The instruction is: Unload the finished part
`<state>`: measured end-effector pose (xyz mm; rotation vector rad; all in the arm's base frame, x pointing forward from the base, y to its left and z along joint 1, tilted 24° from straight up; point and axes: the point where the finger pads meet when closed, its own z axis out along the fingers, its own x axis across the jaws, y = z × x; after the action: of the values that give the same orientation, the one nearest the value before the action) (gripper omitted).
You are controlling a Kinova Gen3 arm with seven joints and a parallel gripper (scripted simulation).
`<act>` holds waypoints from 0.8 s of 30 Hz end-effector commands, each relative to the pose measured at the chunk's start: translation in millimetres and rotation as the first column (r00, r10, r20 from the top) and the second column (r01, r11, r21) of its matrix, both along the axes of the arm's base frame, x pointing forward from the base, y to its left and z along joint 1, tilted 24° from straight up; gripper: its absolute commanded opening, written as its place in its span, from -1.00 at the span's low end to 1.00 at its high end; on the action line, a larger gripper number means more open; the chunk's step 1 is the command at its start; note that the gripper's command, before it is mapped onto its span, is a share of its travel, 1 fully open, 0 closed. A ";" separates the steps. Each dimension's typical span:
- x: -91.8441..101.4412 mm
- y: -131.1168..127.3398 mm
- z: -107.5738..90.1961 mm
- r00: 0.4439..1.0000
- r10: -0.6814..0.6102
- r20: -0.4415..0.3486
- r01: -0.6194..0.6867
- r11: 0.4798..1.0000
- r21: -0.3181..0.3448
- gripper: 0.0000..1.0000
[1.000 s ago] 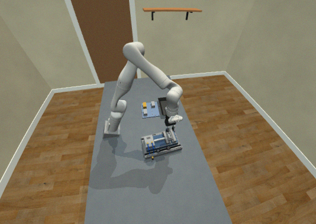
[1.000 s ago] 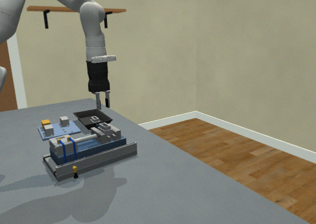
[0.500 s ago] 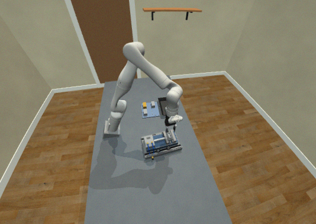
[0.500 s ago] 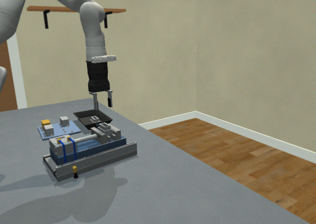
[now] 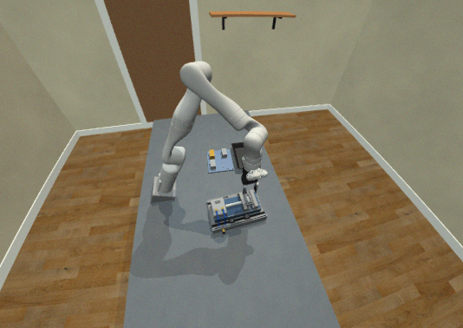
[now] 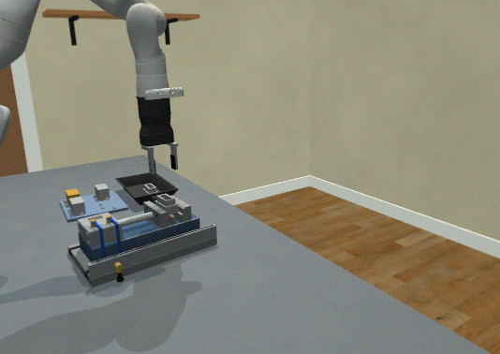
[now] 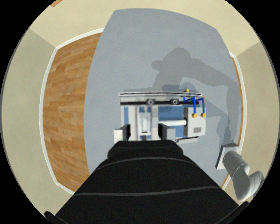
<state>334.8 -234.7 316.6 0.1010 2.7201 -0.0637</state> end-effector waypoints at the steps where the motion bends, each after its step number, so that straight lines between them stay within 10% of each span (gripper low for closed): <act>1: 0.2 -0.1 -0.1 1.000 0.000 0.000 0.000 1.000 0.000 1.00; 24: 9.8 -2.2 -23.3 1.000 0.000 -0.001 0.000 1.000 0.001 1.00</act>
<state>343.4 -238.4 297.6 0.1035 2.7196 -0.0752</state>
